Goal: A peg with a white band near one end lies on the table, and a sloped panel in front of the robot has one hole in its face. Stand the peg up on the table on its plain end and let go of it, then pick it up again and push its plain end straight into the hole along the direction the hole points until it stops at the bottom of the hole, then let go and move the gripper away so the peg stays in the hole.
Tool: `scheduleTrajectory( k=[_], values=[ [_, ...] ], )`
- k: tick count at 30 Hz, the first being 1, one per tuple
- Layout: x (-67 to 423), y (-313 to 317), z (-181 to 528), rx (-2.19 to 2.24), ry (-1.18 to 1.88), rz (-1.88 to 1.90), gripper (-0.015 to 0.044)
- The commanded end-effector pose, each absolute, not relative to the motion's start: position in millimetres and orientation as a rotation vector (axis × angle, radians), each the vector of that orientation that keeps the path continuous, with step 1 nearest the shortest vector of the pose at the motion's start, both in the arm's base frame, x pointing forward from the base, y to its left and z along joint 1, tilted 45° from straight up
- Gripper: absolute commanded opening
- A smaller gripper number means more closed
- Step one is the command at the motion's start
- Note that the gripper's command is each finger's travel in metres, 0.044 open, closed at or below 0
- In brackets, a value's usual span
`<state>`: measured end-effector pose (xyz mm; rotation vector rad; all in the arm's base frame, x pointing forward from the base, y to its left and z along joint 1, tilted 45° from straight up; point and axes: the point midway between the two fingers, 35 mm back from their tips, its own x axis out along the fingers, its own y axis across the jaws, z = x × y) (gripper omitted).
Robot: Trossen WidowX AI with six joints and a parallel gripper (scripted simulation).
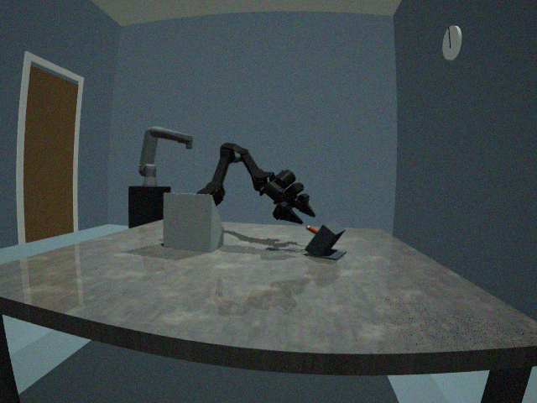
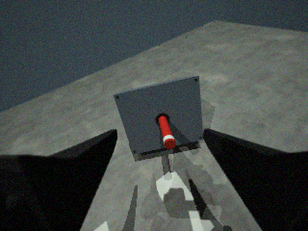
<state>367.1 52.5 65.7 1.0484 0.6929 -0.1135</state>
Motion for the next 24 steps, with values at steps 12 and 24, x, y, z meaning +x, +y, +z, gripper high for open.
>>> scheduleTrajectory(
  k=[12,24],
  values=[
    [356,49,73,1.046,0.700,-0.114,0.0440],
    [349,46,81,1.046,0.699,-0.114,0.0440]
  ],
)
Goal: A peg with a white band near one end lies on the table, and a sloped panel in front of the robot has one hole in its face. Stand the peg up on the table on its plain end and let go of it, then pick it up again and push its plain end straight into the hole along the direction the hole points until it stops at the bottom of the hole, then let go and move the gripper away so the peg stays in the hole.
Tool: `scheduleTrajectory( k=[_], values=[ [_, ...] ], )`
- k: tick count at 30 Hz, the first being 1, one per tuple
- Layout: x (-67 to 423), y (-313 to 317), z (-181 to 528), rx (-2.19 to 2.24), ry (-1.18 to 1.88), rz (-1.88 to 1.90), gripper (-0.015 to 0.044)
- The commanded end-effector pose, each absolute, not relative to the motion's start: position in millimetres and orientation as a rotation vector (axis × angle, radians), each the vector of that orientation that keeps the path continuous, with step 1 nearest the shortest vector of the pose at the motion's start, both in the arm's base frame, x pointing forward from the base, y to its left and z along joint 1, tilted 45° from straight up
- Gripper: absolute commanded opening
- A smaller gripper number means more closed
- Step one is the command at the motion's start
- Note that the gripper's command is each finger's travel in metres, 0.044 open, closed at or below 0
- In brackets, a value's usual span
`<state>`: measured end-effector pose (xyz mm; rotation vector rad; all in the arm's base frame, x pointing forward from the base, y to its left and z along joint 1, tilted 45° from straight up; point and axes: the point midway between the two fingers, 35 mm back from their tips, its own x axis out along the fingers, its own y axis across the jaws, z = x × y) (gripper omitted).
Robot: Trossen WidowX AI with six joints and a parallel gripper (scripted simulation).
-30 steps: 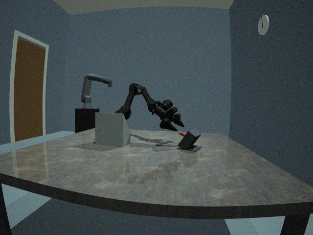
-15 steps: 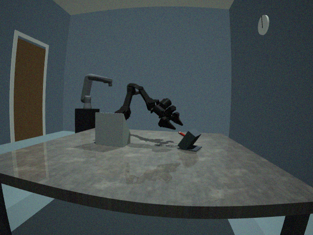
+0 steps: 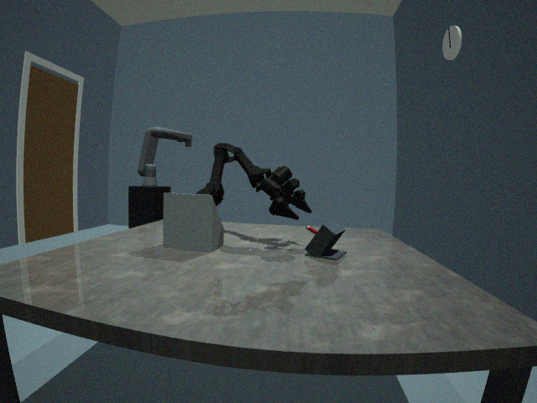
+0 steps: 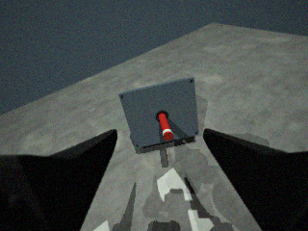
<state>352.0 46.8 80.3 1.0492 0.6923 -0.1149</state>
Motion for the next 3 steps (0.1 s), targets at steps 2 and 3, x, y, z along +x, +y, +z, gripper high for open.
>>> scheduleTrajectory(
  k=[2,3],
  values=[
    [347.5,46.0,81.9,1.046,0.699,-0.114,0.0440],
    [346.9,45.7,82.5,1.046,0.699,-0.114,0.0440]
  ],
)
